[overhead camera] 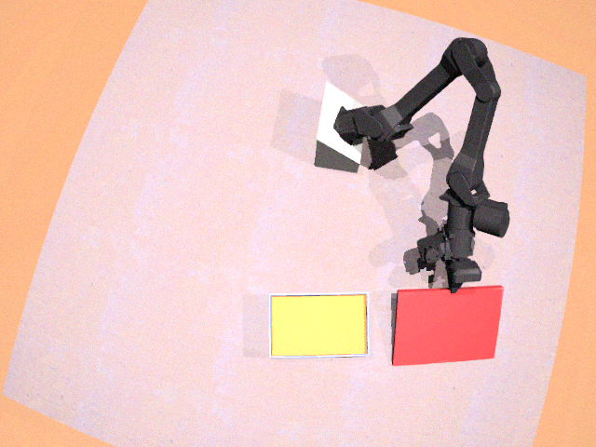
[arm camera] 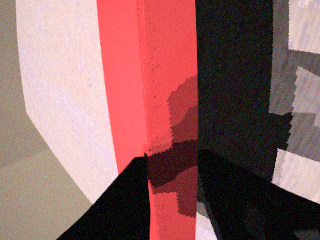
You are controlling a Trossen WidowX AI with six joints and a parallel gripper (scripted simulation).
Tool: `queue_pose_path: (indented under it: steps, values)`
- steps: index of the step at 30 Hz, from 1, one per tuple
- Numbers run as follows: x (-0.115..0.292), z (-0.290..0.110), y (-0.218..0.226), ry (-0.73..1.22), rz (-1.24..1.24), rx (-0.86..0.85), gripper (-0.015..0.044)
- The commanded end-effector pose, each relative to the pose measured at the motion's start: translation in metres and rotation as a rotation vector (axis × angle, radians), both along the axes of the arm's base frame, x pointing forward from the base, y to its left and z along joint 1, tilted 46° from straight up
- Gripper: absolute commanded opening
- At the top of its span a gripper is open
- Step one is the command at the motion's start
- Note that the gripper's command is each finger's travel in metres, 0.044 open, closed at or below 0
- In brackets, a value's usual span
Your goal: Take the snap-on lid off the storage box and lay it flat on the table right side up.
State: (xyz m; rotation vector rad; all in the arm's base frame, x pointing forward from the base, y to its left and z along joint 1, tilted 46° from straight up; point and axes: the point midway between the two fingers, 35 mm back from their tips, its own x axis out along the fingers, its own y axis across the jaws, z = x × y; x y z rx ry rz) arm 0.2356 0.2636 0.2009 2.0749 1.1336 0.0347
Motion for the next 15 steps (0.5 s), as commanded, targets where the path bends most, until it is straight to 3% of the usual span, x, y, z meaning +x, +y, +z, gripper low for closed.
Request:
queue_pose_path:
  steps: [1,15]
  values:
    - [-0.0034,-0.0113,0.0034,0.018,0.009,-0.015,0.0]
    - [-0.0053,-0.0191,0.0112,0.018,0.009,-0.015,0.0]
